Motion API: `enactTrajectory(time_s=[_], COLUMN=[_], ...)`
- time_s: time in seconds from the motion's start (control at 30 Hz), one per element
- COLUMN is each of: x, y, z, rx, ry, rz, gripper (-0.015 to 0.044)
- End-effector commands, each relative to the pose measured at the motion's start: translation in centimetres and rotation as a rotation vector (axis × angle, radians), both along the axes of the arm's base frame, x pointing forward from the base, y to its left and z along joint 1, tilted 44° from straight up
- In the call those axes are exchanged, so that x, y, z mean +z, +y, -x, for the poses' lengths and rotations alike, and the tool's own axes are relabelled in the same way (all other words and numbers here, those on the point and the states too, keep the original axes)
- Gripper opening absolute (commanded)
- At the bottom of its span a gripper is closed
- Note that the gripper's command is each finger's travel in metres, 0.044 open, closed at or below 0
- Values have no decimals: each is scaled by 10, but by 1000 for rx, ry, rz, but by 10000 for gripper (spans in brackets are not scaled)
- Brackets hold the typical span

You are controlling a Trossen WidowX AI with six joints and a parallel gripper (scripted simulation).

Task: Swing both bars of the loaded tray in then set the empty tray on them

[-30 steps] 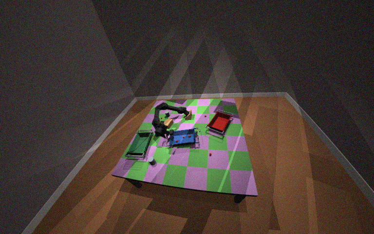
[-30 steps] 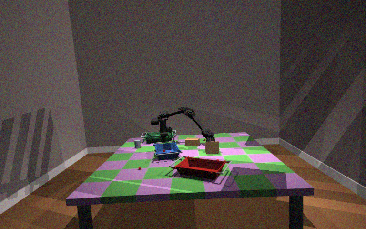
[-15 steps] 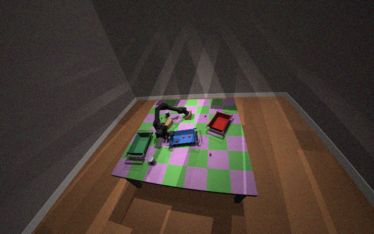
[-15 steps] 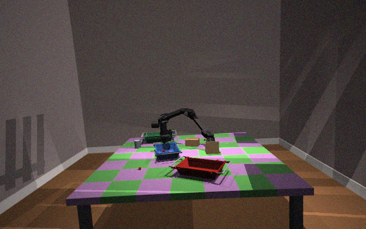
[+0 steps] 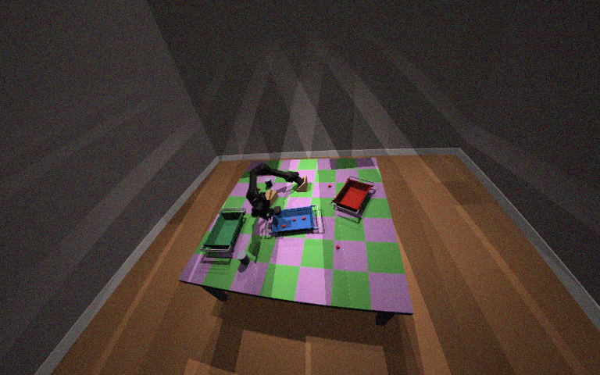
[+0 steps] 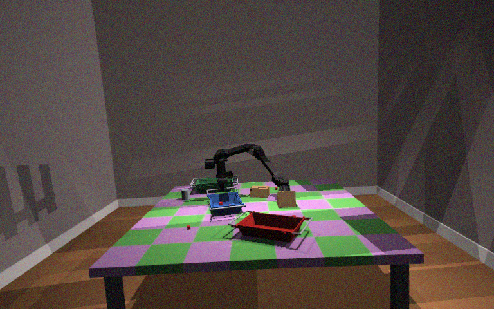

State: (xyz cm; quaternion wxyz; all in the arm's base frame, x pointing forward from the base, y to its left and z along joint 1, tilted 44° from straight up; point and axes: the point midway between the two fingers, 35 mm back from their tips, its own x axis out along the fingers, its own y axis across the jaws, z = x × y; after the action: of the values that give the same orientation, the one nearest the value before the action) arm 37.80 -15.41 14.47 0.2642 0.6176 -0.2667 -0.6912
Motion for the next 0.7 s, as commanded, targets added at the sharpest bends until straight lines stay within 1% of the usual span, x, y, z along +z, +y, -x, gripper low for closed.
enactTrajectory(time_s=[0.0,0.23,0.43,0.53,0.67], x=[-11,-30,-52,-52,-39], y=[17,30,31,31,40], z=[-1,1,3,3,0], rx=[6,6,6,7,21], ry=[10,10,10,10,4], rz=[-16,-17,-17,-18,-26], gripper=[80,80,80,80,80])
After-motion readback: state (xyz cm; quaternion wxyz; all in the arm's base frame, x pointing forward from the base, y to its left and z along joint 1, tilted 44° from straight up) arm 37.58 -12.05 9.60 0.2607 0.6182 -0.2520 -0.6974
